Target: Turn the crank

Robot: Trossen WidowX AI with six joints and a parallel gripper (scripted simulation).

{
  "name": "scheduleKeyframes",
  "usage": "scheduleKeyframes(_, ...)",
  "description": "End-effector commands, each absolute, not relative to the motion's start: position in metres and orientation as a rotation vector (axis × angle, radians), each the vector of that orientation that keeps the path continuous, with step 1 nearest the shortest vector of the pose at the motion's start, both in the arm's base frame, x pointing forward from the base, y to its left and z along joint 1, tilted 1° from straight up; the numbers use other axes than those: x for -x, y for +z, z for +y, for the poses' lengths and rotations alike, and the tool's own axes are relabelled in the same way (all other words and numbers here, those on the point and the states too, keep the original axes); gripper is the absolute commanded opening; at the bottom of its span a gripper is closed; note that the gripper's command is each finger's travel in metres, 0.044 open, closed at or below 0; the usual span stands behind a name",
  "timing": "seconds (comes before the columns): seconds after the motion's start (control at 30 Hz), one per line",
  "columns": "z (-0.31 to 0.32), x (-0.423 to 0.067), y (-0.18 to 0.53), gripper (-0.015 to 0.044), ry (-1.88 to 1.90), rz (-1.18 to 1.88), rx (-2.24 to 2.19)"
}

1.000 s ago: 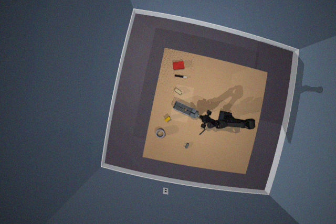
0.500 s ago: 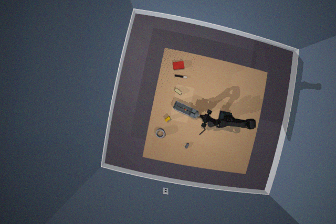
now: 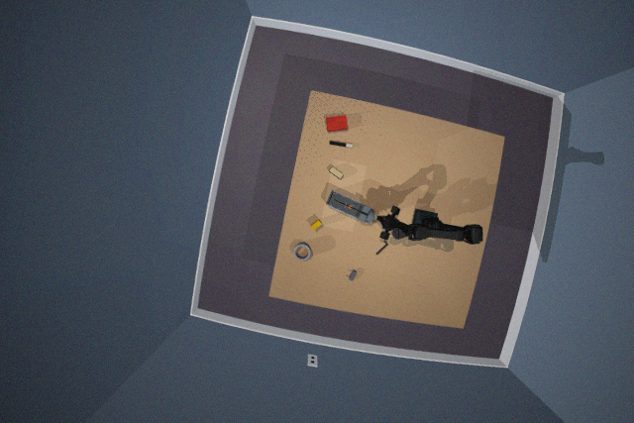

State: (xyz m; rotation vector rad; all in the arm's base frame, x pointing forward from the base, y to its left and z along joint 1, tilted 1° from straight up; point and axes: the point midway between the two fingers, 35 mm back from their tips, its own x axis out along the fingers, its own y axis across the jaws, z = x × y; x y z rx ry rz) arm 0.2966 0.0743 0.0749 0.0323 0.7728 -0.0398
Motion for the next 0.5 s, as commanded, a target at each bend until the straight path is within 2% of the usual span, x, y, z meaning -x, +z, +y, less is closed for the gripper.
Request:
scheduleKeyframes(0.0,0.0658,-0.2961,0.0712,0.0000,-0.065,0.776,-0.029)
scheduleKeyframes(0.47,0.0599,-0.2960,0.0642,0.0000,-0.065,0.776,-0.028)
